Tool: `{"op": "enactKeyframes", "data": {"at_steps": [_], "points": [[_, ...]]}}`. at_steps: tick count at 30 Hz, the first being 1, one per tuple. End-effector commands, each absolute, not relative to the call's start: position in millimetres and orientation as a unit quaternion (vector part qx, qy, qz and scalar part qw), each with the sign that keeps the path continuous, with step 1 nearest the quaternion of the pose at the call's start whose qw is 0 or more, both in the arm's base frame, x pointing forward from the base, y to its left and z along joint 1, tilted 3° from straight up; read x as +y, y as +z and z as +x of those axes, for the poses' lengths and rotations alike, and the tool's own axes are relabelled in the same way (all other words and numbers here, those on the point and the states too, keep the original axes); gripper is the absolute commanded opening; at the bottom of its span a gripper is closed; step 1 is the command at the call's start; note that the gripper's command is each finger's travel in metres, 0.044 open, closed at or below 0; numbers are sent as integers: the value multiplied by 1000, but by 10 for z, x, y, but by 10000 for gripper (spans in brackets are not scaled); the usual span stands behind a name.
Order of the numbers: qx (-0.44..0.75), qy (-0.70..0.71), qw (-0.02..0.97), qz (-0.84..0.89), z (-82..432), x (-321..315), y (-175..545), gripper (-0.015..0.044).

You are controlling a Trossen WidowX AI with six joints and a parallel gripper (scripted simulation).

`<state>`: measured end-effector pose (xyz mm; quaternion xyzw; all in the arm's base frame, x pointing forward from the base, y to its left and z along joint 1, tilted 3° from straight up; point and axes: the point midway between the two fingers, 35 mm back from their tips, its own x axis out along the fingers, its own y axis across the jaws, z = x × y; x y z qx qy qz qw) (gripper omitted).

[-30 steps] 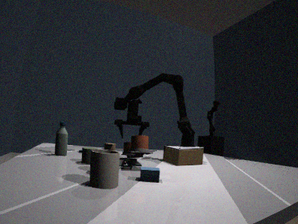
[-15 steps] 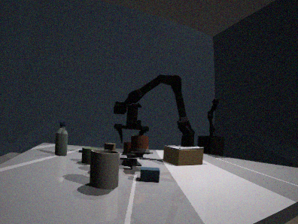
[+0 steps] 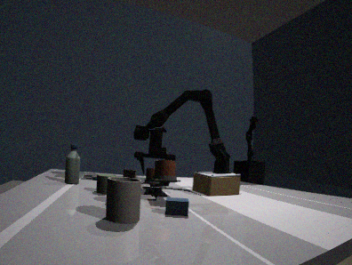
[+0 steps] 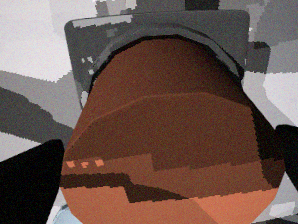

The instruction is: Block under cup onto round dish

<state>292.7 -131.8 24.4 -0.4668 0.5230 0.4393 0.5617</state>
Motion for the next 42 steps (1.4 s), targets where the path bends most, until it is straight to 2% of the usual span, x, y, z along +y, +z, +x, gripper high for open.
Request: {"op": "enactKeyframes", "data": {"at_steps": [1,10,13,21,33,42], "points": [[522,440,562,-466,2926,-1309,177,440],[522,440,562,-466,2924,-1303,59,440],[522,440,562,-466,2924,-1303,59,361],[522,440,562,-466,2924,-1303,59,308],[522,440,562,-466,2939,-1314,159,0],[522,440,562,-466,2951,-1324,267,0]]}}
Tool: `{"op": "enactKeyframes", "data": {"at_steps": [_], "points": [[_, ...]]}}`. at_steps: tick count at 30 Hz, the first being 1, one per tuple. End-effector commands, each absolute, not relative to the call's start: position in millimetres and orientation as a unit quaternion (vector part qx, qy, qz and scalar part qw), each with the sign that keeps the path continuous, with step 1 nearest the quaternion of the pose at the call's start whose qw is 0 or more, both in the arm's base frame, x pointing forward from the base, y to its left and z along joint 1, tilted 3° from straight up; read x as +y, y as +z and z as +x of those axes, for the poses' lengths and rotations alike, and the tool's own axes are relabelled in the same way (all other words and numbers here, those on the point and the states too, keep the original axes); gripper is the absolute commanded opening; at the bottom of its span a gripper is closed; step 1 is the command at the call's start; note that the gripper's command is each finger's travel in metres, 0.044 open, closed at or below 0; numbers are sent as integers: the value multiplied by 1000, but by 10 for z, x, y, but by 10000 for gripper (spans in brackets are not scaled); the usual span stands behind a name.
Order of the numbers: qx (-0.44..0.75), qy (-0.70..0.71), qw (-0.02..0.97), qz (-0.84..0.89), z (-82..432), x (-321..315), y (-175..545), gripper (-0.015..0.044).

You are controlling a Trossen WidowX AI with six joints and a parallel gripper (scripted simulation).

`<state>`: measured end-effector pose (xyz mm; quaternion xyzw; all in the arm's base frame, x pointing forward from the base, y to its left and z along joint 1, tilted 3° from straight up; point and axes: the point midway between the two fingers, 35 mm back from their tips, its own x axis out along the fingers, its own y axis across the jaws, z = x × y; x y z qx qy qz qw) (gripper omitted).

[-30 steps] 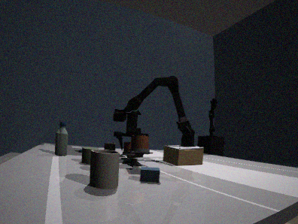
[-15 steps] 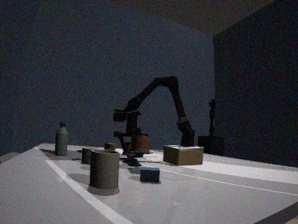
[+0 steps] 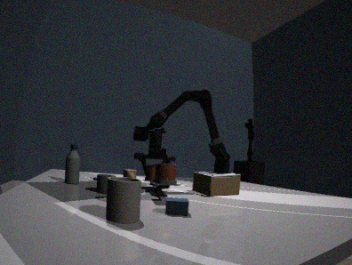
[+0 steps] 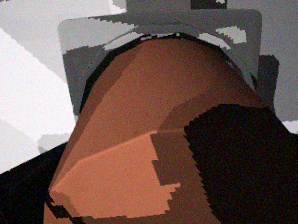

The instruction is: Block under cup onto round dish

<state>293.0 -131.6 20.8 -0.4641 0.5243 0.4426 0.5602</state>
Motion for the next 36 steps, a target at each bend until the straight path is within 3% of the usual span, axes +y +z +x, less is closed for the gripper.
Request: {"op": "enactKeyframes", "data": {"at_steps": [1,36], "points": [[522,440,562,-466,2952,-1325,279,0],[522,440,562,-467,2957,-1346,715,0]]}}
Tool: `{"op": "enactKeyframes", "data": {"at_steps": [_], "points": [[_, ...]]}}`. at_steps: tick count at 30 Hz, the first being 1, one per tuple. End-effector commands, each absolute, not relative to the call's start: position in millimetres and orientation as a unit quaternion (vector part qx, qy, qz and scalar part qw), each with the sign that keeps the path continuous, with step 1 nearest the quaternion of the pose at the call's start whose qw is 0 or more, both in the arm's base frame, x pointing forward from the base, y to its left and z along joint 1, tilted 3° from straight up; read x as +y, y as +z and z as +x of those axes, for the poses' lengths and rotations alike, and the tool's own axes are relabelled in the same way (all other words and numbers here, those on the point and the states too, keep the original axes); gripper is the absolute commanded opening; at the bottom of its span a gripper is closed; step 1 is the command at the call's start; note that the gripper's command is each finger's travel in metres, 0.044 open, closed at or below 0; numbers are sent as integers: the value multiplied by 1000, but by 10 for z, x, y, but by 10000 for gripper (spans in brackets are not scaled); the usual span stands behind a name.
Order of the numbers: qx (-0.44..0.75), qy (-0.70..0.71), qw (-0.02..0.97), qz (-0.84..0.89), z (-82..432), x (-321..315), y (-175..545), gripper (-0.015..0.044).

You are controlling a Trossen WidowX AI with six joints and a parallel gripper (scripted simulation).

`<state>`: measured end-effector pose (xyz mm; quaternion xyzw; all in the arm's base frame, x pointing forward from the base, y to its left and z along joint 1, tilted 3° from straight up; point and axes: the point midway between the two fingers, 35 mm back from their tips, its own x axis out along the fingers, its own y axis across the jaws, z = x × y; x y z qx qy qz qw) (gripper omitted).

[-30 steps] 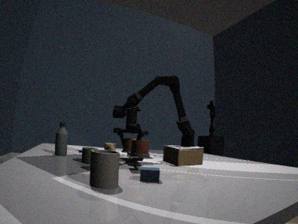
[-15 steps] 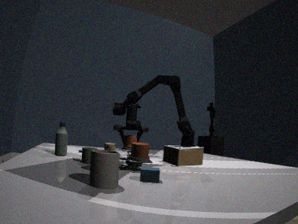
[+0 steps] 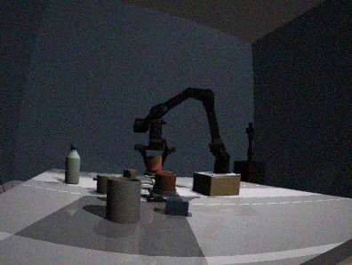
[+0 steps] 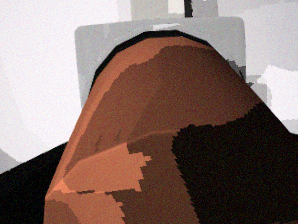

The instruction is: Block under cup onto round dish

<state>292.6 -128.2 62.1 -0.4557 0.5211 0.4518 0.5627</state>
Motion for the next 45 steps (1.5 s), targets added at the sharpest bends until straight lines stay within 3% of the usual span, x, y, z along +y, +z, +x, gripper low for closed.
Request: {"op": "enactKeyframes", "data": {"at_steps": [1,45], "points": [[522,440,562,-467,2956,-1346,727,0],[522,440,562,-466,2866,-1325,1289,0]]}}
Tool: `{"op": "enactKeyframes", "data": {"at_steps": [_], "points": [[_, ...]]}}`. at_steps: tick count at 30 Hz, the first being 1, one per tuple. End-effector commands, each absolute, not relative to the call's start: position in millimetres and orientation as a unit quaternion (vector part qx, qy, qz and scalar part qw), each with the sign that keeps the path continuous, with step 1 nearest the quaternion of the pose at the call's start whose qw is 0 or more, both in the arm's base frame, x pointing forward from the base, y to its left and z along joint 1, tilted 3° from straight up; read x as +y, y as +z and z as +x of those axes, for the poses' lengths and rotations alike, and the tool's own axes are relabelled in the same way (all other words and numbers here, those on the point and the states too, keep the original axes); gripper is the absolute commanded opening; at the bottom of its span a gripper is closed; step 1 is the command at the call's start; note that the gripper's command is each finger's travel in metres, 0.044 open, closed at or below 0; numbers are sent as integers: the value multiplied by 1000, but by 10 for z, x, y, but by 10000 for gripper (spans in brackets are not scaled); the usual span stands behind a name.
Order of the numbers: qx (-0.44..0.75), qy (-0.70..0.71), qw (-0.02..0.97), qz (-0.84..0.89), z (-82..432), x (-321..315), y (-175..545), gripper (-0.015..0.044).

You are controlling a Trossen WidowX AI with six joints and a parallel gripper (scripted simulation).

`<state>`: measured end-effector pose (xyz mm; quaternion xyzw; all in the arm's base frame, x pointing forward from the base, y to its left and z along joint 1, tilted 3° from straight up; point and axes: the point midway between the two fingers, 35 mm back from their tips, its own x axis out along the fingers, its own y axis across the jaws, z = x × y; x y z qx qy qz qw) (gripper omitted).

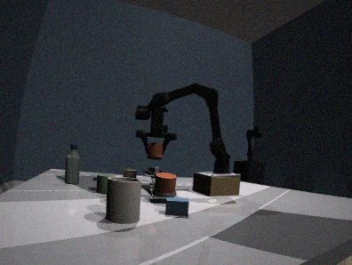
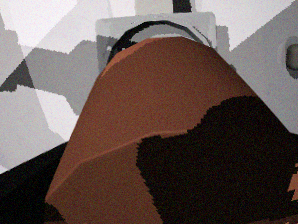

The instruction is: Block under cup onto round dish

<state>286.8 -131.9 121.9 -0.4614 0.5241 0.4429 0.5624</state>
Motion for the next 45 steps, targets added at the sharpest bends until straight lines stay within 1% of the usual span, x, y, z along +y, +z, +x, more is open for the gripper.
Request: {"op": "enactKeyframes", "data": {"at_steps": [1,45], "points": [[522,440,562,-466,2863,-1324,1302,0],[524,443,562,-461,2846,-1312,1308,0]]}}
